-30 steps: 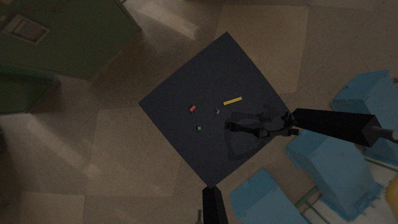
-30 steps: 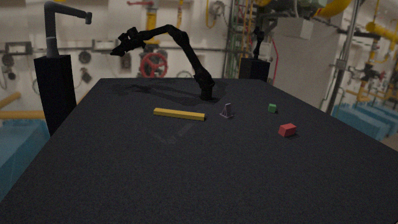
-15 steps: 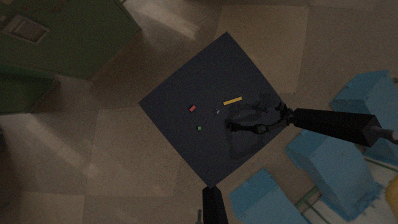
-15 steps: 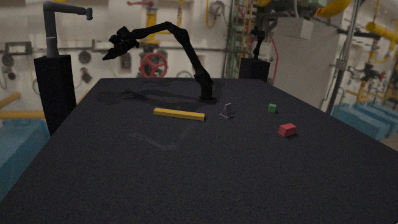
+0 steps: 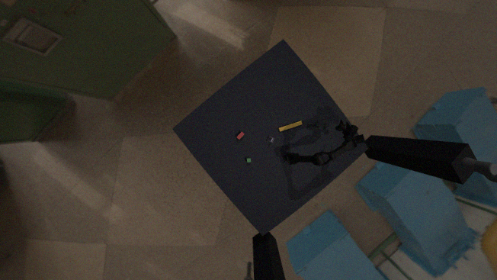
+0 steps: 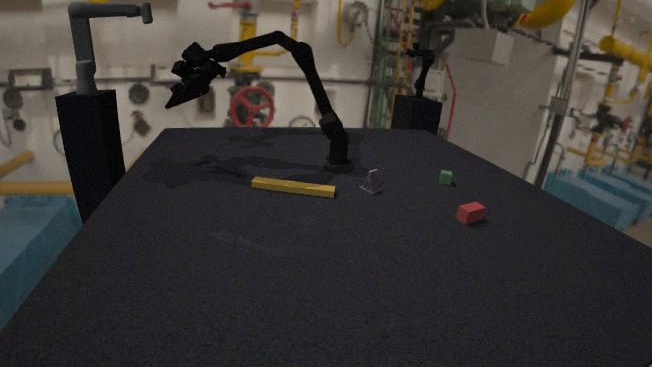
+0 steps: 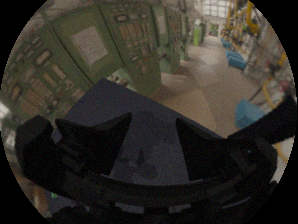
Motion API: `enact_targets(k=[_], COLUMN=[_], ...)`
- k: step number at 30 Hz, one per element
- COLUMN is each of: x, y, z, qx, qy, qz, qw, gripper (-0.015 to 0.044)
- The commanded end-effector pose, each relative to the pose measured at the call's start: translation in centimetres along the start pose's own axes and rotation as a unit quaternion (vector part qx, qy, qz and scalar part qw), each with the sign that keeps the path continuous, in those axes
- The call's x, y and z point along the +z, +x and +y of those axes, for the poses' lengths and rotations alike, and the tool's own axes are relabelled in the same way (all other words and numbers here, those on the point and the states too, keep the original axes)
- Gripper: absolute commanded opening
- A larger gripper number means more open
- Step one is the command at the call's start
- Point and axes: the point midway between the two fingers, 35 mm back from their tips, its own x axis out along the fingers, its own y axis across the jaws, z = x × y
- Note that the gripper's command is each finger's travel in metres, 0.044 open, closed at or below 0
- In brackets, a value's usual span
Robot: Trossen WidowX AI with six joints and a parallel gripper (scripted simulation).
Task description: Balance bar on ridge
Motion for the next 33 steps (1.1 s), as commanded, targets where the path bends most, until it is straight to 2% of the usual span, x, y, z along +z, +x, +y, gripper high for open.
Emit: enact_targets(k=[1,18,33], x=[-0.4,-3.4,-7.4], y=[1.2,5.6,6.9], z=[2.1,12.4,21.0], qx=[0.007,0.068,0.136], qy=[-0.025,-0.196,-0.359], qz=[0.023,0.125,0.203], qw=[0.999,0.97,0.901], gripper=[0.0315,0.0315,0.0315])
